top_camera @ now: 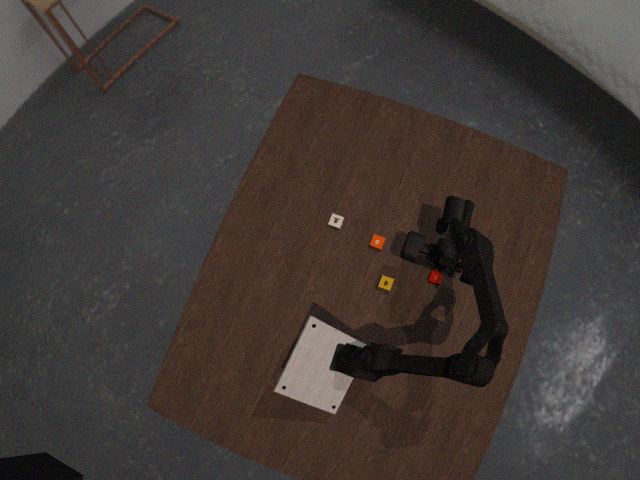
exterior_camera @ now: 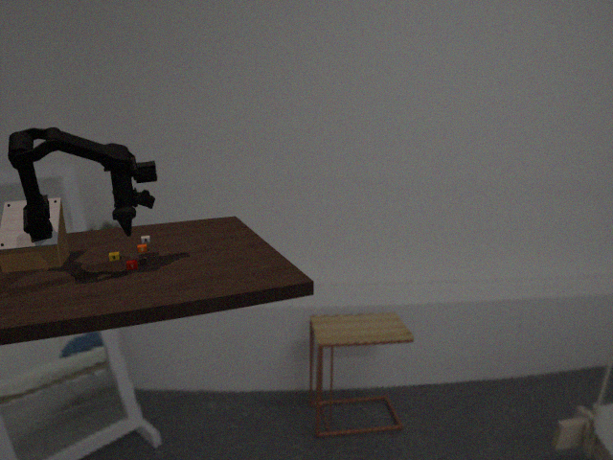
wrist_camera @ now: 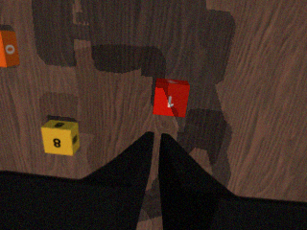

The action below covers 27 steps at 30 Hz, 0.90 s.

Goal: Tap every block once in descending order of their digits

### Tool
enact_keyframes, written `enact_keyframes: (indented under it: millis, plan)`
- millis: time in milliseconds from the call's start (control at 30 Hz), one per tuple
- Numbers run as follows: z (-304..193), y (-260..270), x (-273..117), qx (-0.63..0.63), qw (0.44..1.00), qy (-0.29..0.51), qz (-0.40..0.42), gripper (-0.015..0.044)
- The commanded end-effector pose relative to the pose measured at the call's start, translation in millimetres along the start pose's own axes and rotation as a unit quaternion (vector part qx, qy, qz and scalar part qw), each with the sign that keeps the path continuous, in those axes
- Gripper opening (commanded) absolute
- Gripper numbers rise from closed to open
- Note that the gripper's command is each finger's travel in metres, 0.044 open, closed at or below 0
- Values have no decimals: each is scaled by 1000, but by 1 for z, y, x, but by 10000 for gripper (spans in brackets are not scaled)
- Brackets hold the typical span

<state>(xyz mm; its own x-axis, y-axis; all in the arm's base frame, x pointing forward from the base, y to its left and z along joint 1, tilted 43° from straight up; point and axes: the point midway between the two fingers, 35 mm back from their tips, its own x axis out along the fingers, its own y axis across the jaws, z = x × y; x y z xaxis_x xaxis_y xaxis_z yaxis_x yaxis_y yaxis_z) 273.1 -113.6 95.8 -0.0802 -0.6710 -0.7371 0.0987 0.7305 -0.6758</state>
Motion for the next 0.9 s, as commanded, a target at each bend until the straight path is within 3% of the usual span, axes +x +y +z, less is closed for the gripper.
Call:
enact_keyframes:
  millis: [0,867]
  plan:
    - [-10,-3,52,-7,1000,10,-7,20]
    - [-11,-4,84,-7,1000,10,-8,20]
